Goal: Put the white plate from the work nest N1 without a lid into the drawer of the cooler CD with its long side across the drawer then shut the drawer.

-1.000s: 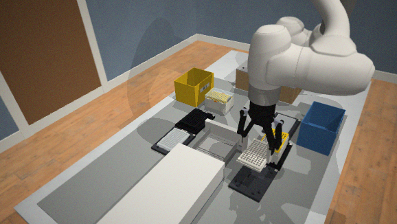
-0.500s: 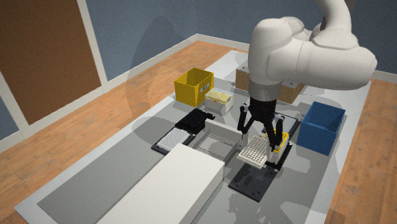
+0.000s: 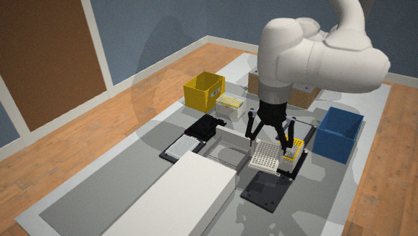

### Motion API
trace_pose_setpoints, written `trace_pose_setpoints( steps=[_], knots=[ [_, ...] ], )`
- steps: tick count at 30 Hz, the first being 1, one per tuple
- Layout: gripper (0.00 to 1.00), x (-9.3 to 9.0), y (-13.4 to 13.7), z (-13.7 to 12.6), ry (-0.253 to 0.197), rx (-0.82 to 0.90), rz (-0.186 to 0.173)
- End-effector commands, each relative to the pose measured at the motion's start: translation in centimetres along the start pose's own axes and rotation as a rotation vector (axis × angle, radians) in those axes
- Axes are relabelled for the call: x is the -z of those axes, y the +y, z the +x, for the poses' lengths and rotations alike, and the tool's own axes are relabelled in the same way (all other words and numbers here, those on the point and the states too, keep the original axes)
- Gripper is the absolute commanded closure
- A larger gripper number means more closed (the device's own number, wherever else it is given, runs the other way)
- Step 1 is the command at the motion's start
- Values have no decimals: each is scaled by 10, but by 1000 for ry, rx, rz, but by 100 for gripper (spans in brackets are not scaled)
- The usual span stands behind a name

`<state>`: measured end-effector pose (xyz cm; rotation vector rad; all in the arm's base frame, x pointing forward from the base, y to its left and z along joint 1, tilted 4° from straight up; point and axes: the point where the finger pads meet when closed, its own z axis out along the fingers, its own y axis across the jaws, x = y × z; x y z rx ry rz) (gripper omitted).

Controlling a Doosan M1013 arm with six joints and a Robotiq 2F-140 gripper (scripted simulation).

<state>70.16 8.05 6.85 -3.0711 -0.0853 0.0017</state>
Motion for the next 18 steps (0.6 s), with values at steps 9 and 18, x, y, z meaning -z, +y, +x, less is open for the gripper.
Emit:
trace_pose_setpoints(
  steps=[9,18],
  knots=[
    [100,0,23,-13,2,332,7],
    [100,0,43,-25,3,632,6]
  ],
)
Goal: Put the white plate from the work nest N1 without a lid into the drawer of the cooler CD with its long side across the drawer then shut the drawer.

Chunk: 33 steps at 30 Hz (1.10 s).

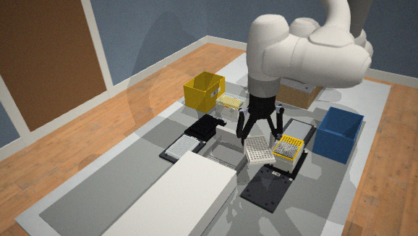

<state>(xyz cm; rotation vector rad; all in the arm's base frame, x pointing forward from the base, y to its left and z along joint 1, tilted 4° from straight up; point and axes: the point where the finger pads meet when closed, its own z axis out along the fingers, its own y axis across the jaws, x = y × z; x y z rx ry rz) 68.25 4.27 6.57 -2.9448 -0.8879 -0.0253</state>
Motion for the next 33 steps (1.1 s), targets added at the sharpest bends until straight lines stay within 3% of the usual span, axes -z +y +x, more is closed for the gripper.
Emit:
trace_pose_setpoints(
  steps=[1,22,33],
  knots=[
    [100,0,5,-9,6,135,6],
    [100,0,30,-53,8,768,4],
    [100,-1,42,-74,8,881,4]
  ],
)
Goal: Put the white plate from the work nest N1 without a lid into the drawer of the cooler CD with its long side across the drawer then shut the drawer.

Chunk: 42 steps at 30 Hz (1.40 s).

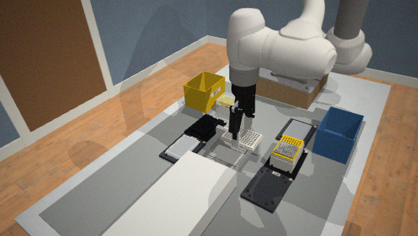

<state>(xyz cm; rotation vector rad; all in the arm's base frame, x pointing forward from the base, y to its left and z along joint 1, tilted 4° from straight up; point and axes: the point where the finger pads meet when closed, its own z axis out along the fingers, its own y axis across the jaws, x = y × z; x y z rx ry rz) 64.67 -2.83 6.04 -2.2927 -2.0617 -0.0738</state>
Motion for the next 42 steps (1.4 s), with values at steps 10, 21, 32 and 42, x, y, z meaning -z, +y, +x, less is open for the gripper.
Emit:
trace_pose_setpoints(
  steps=[10,21,32,42],
  knots=[
    [100,0,-9,-25,2,2,0],
    [100,0,-20,-52,2,2,0],
    [100,0,-25,-68,2,2,0],
    [100,-1,-25,-67,2,2,0]
  ],
)
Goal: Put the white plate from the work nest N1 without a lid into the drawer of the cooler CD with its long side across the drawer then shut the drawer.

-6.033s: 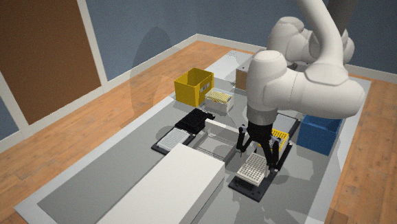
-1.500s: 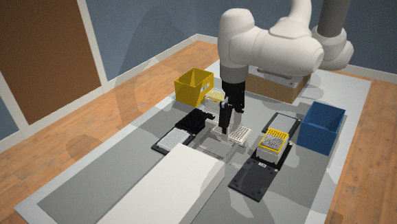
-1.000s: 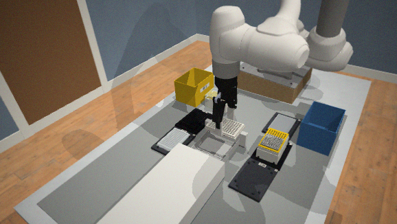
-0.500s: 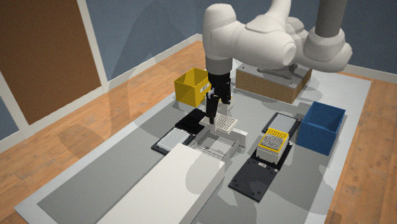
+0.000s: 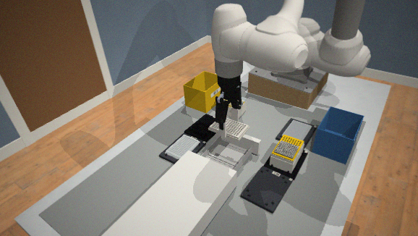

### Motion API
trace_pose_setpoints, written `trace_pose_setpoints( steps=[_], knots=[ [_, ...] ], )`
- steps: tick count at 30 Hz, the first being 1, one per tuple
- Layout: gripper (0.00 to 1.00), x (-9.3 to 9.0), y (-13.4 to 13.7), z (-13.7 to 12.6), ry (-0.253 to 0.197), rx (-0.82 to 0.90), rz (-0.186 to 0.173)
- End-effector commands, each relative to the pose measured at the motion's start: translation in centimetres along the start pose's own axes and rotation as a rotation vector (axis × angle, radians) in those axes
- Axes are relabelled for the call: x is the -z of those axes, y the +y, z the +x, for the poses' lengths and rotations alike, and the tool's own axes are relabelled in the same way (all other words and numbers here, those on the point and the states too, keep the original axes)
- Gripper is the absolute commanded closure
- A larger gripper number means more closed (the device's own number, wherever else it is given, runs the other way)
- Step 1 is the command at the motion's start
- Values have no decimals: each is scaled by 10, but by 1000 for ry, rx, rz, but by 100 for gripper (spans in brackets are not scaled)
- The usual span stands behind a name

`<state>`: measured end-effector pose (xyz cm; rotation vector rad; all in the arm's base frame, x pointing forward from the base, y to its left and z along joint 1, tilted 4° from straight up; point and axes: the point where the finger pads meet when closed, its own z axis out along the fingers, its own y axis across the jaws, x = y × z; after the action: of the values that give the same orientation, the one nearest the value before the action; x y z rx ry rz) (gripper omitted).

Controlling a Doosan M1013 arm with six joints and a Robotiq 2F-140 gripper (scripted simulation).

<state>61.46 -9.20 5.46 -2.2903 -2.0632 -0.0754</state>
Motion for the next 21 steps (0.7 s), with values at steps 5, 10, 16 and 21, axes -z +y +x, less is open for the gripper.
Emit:
trace_pose_setpoints(
  steps=[5,10,16,21],
  knots=[
    [100,-7,0,0,0,0,0],
    [100,-14,0,1,0,0,0],
    [100,-20,0,1,0,0,0],
    [100,-26,0,1,0,0,0]
  ],
)
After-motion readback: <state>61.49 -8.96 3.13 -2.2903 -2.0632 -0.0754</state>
